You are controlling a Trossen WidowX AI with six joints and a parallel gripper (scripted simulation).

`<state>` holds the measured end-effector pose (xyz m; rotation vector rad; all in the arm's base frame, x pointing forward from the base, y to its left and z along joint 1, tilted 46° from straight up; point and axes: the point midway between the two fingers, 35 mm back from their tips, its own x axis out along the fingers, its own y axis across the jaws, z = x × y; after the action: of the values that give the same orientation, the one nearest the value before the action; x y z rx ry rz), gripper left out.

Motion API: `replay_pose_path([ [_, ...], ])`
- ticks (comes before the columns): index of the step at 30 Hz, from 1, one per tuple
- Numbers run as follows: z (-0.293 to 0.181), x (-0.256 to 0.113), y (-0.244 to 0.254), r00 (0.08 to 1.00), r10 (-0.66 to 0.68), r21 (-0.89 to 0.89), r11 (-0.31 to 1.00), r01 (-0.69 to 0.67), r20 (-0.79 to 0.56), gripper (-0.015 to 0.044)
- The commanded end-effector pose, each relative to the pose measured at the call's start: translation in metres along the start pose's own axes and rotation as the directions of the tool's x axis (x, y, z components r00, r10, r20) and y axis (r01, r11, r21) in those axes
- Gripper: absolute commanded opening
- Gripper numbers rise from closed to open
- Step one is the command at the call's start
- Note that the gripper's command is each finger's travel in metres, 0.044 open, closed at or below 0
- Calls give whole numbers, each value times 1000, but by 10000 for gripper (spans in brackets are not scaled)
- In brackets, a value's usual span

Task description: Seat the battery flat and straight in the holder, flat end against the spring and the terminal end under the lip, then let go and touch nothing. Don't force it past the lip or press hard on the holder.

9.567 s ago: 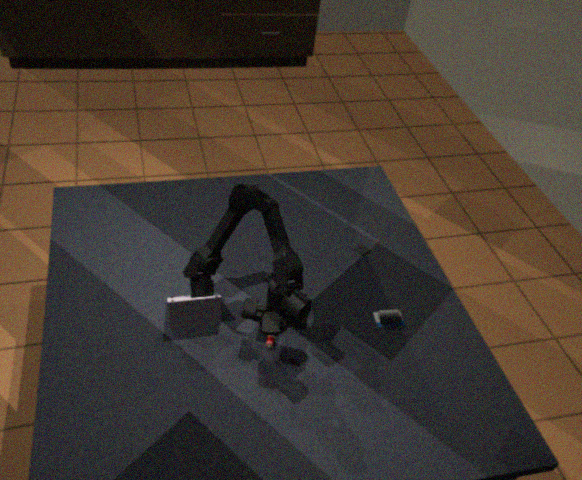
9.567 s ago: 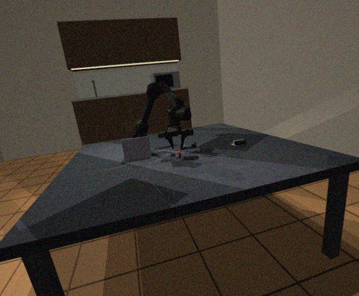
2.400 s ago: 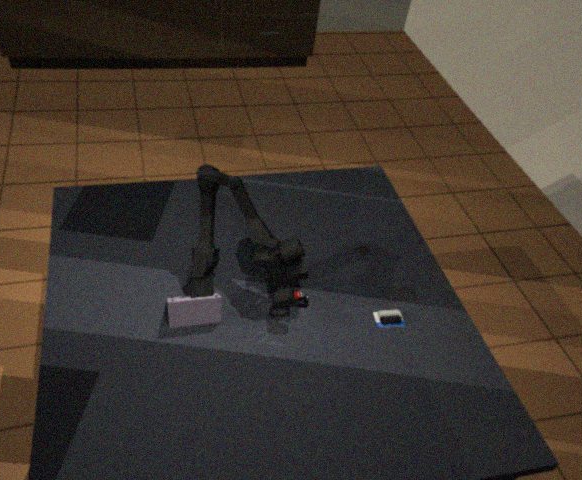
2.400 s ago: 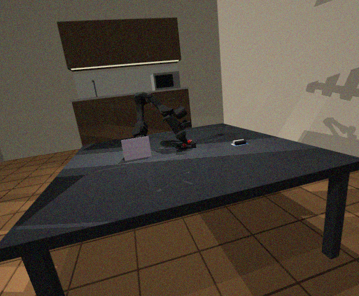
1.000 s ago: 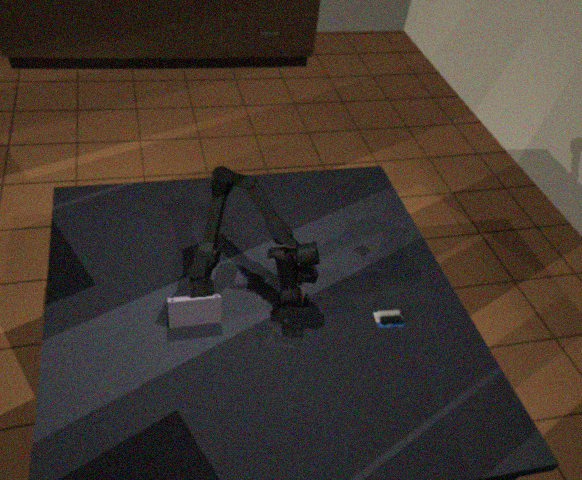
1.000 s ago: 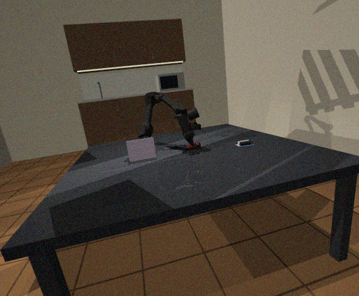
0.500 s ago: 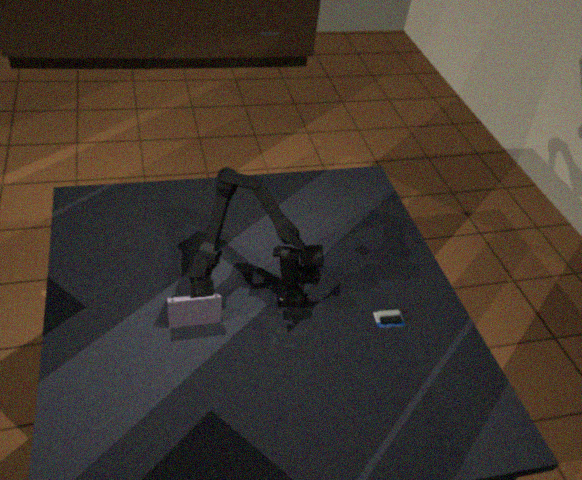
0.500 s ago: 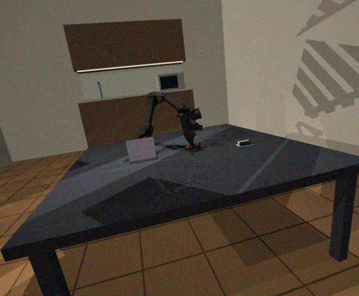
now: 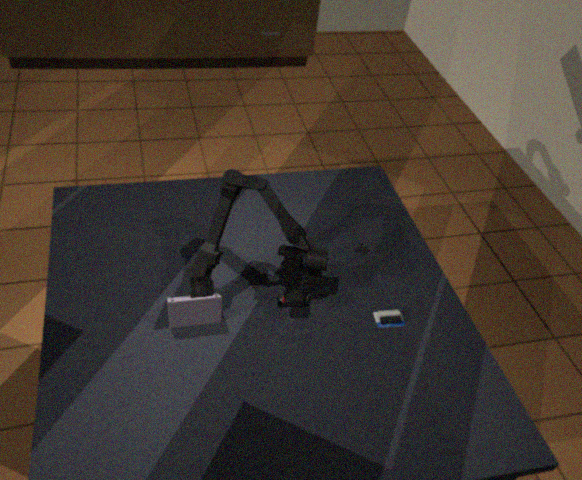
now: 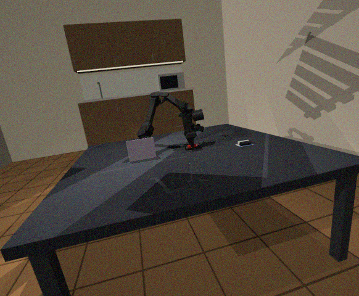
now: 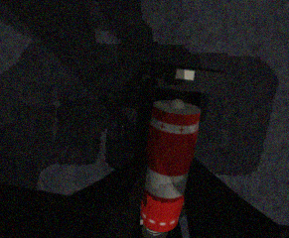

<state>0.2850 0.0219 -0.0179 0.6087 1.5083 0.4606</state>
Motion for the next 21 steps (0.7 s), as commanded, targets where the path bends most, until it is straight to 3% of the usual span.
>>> replay_pose_path([
  [1,-3,2,0,999,-1,2,1000,1,-35,70],
  [21,6,2,2,997,0,-4,1000,0,-77,70],
])
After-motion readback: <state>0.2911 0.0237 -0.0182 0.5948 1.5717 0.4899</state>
